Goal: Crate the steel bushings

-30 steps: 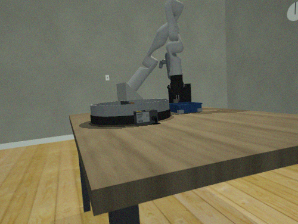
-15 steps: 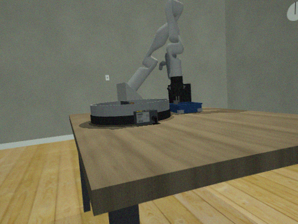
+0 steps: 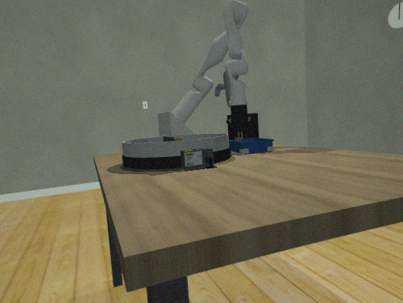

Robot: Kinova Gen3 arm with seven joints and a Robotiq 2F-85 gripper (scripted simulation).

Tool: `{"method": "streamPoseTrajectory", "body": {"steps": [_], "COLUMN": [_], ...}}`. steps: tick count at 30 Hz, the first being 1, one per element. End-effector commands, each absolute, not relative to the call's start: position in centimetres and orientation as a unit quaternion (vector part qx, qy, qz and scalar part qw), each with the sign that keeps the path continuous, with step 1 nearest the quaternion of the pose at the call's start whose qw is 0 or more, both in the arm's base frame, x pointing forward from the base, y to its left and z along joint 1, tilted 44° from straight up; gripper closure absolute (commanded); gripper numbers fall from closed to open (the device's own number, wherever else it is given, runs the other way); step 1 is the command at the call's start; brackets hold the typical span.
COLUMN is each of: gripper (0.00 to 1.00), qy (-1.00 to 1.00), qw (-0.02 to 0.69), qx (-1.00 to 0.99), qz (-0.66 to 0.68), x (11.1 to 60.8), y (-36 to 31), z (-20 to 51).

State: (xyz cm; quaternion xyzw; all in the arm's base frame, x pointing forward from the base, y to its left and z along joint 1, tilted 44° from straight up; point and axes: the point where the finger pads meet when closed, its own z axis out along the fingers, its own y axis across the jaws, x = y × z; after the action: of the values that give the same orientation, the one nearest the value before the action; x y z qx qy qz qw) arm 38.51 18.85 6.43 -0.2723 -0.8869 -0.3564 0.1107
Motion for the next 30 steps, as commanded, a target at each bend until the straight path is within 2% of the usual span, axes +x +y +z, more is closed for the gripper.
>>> {"method": "streamPoseTrajectory", "body": {"steps": [1,30], "gripper": [1.00,1.00], "qy": [-0.887,-0.887], "qw": [0.112,0.112], "qx": [-0.272,-0.272], "qz": [-0.357,-0.357], "x": [38.5,38.5], "y": [18.9,20.1], "z": [6.4,5.1]}}
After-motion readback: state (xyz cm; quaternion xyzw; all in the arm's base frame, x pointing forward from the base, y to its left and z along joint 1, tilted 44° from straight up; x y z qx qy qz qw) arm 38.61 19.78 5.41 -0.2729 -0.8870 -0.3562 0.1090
